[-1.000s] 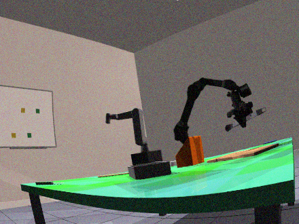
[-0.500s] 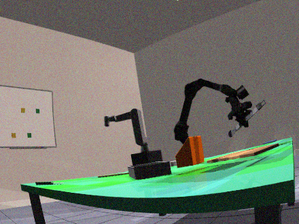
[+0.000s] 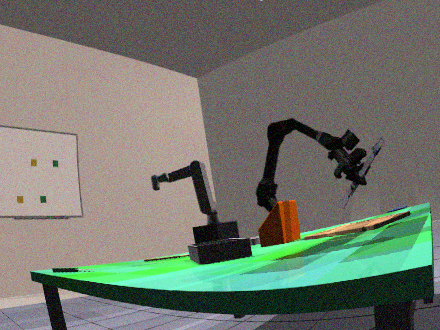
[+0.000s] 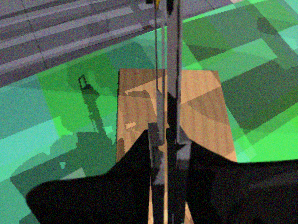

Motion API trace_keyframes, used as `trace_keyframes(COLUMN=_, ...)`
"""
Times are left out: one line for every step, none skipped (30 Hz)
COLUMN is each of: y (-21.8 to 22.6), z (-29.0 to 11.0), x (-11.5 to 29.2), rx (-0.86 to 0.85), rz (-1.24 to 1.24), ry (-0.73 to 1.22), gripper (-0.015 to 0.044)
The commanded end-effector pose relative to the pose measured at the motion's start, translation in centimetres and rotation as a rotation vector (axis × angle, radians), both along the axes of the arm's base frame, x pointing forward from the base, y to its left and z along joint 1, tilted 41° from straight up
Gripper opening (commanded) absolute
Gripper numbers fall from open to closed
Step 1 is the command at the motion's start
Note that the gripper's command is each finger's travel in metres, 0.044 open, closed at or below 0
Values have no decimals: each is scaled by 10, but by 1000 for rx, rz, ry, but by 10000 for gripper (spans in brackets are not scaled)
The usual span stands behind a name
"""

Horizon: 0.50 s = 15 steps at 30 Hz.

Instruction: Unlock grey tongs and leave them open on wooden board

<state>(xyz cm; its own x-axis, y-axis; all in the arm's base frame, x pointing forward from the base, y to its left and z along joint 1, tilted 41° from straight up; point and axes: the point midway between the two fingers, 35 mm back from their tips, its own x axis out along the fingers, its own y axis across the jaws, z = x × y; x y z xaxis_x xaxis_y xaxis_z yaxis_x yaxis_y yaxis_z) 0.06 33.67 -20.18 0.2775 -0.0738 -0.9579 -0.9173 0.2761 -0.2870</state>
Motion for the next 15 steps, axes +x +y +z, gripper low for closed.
trace_keyframes(y=3, z=6, x=-1, rx=67, rz=13, ry=-22, gripper=-150)
trace_keyframes(y=3, z=7, x=-1, rx=82, rz=17, ry=-27, gripper=-150)
trace_keyframes(y=3, z=8, x=-2, rx=97, rz=21, ry=-32, gripper=-150)
trace_keyframes(y=3, z=9, x=-2, rx=113, rz=25, ry=-37, gripper=-150)
trace_keyframes(y=2, z=10, x=-2, rx=128, rz=29, ry=-42, gripper=-150)
trace_keyframes(y=2, z=11, x=-2, rx=143, rz=32, ry=-47, gripper=-150)
trace_keyframes(y=2, z=12, x=-3, rx=159, rz=36, ry=-51, gripper=-150)
trace_keyframes(y=2, z=13, x=-3, rx=174, rz=39, ry=-56, gripper=-150)
trace_keyframes(y=1, z=15, x=-3, rx=189, rz=43, ry=-61, gripper=-150)
trace_keyframes(y=1, z=16, x=-3, rx=205, rz=46, ry=-65, gripper=-150)
trace_keyframes(y=0, z=18, x=-4, rx=220, rz=49, ry=-70, gripper=-150)
trace_keyframes(y=0, z=19, x=-4, rx=236, rz=52, ry=-74, gripper=-150)
trace_keyframes(y=-1, z=21, x=-4, rx=251, rz=55, ry=-78, gripper=-150)
trace_keyframes(y=-1, z=22, x=-4, rx=266, rz=58, ry=-83, gripper=-150)
trace_keyframes(y=-2, z=24, x=-5, rx=282, rz=61, ry=-87, gripper=-150)
